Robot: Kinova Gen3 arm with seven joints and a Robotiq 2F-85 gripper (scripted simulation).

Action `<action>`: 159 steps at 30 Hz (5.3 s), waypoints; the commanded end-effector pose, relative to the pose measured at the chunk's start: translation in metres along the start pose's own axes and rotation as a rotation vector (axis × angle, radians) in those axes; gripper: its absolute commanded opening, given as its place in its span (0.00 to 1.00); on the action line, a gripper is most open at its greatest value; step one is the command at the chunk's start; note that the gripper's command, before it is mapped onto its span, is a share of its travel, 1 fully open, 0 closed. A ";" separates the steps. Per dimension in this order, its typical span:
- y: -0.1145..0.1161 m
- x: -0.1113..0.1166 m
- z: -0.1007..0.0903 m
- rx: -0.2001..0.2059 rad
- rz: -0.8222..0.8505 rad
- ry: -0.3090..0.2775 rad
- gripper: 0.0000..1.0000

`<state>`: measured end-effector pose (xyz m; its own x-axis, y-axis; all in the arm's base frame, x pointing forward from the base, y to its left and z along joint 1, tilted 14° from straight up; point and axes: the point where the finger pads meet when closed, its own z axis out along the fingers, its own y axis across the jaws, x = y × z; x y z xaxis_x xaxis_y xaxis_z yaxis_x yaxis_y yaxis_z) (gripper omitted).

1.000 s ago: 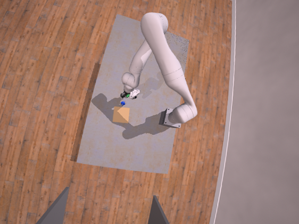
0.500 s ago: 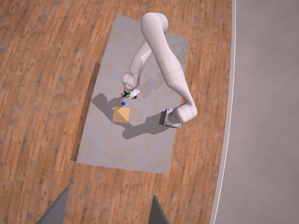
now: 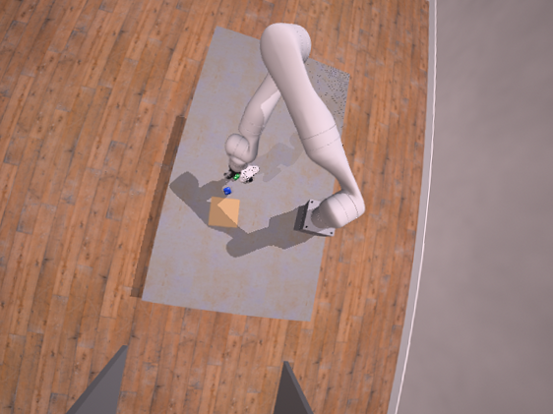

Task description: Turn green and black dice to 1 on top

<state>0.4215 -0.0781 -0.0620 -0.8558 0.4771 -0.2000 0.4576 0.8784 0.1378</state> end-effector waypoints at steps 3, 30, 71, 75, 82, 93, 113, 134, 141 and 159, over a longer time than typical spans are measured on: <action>0.000 -0.001 0.000 0.000 0.000 -0.001 0.46; 0.000 0.000 0.014 0.000 0.000 -0.002 0.46; 0.000 0.000 0.052 0.000 0.000 -0.002 0.46; 0.000 0.000 0.052 0.000 0.000 -0.002 0.46; 0.000 0.000 0.052 0.000 0.000 -0.002 0.46; 0.000 0.000 0.052 0.000 0.000 -0.002 0.46; 0.000 0.000 0.052 0.000 0.000 -0.002 0.46; 0.000 0.000 0.052 0.000 0.000 -0.002 0.46; 0.000 0.000 0.052 0.000 0.000 -0.002 0.46; 0.000 0.000 0.053 0.000 0.000 -0.002 0.46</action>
<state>0.4342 -0.0767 -0.1130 -0.8557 0.4770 -0.2007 0.4575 0.8785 0.1376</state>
